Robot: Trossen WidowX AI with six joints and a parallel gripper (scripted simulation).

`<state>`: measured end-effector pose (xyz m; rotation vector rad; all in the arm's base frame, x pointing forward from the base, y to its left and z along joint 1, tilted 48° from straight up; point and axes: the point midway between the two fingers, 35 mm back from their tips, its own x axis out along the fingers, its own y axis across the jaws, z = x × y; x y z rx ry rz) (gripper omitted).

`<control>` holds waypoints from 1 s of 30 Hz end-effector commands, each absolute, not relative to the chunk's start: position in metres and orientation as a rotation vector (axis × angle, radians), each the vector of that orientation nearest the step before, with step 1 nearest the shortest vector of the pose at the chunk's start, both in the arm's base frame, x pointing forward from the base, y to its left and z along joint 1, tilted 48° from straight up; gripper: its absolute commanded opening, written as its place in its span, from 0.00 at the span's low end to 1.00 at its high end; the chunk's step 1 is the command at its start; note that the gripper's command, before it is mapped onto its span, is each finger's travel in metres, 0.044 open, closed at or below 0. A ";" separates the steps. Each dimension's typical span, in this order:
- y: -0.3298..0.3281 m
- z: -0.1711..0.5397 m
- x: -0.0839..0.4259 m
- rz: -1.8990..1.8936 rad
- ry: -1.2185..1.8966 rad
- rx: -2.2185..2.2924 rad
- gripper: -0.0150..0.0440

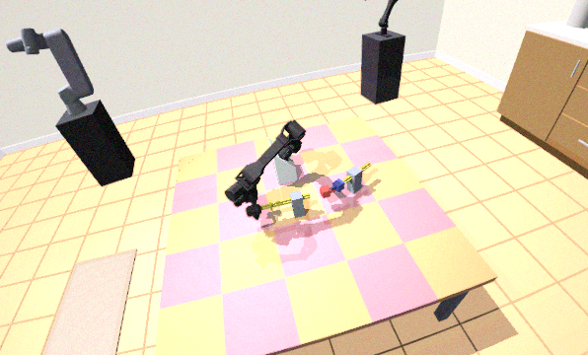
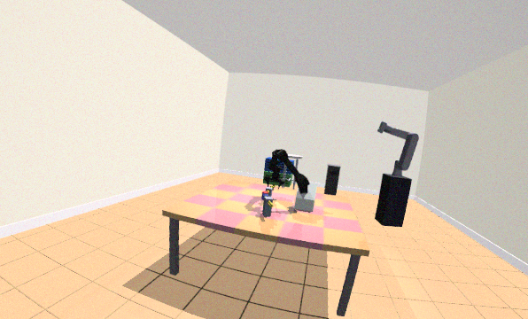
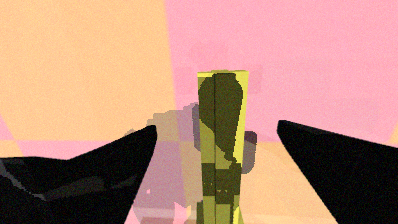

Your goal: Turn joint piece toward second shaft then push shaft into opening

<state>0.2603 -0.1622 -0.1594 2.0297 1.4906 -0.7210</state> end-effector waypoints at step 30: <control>-0.153 -0.167 0.263 -0.720 1.490 2.035 0.43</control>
